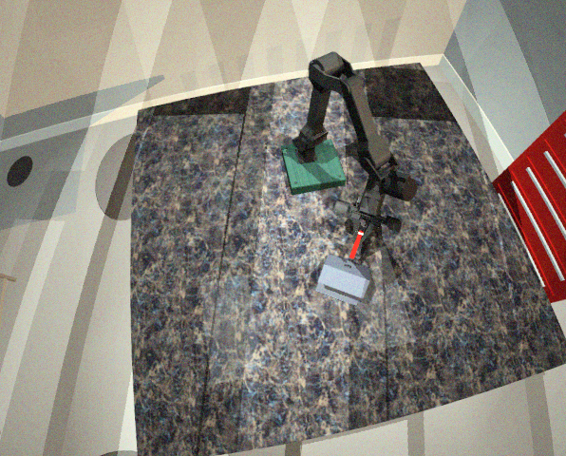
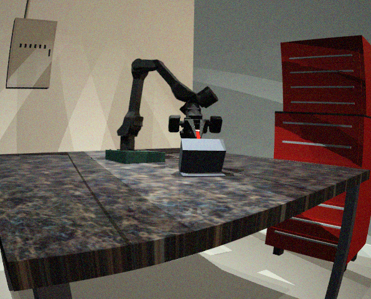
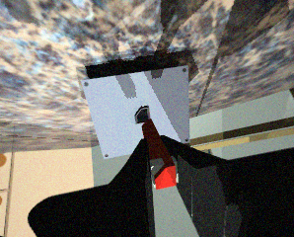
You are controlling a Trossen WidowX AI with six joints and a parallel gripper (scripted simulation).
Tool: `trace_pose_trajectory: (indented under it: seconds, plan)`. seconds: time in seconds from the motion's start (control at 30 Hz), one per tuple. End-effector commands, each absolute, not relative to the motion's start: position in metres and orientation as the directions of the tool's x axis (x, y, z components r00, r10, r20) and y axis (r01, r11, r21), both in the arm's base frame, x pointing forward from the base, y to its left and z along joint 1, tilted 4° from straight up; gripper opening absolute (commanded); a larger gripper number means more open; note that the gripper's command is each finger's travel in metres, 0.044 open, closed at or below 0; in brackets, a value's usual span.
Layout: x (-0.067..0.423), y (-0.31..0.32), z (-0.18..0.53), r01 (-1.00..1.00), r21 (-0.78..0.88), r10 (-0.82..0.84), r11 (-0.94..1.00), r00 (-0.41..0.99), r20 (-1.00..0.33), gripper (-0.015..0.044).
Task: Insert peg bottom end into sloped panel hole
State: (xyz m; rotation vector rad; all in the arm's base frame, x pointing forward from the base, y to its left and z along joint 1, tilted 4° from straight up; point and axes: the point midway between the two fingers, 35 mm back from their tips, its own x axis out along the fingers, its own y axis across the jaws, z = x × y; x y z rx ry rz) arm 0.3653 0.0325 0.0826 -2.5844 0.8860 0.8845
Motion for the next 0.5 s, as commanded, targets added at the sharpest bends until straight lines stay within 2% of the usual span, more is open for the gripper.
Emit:
trace_pose_trajectory:
  seconds: [0.0, 0.47]
  plan:
    - [0.368, 0.030, 0.077, -0.626, -0.045, -0.464, -0.778, 0.622, -0.631, 0.0000]
    - [0.377, 0.022, 0.066, -0.626, -0.045, -0.464, -0.778, 0.623, -0.630, 0.0000]
